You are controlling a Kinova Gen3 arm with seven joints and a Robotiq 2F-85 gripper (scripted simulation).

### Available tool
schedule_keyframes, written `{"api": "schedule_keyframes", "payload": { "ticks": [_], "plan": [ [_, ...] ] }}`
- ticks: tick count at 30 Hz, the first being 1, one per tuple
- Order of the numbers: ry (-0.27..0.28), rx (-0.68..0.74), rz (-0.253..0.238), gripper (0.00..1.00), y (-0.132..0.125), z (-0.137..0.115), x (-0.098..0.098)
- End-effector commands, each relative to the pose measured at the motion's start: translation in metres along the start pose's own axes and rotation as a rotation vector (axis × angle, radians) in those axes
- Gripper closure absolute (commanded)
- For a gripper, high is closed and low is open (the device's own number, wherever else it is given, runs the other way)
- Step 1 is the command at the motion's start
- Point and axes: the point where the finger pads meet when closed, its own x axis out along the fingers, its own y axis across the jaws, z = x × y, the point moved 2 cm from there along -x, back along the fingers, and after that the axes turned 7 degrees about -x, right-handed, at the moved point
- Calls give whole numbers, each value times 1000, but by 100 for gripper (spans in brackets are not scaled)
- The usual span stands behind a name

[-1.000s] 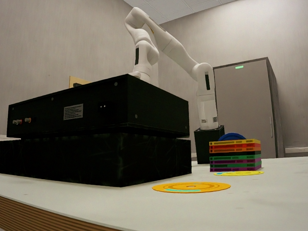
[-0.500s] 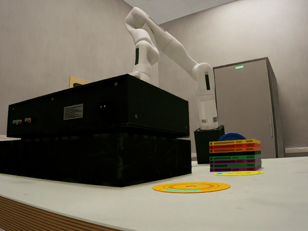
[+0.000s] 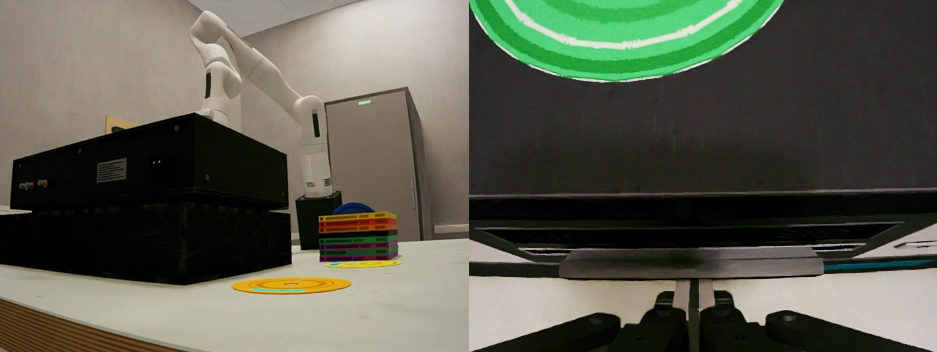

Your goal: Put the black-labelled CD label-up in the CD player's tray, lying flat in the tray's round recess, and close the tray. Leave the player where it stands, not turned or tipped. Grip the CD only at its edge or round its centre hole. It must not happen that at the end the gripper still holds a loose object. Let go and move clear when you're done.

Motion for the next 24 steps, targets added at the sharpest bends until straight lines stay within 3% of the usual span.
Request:
{"api": "schedule_keyframes", "payload": {
  "ticks": [1, 24],
  "plan": [
    [4, -2, 0, 90, -1, -3, 0],
    [4, -2, 0, 90, 0, -12, 2]
  ]
}}
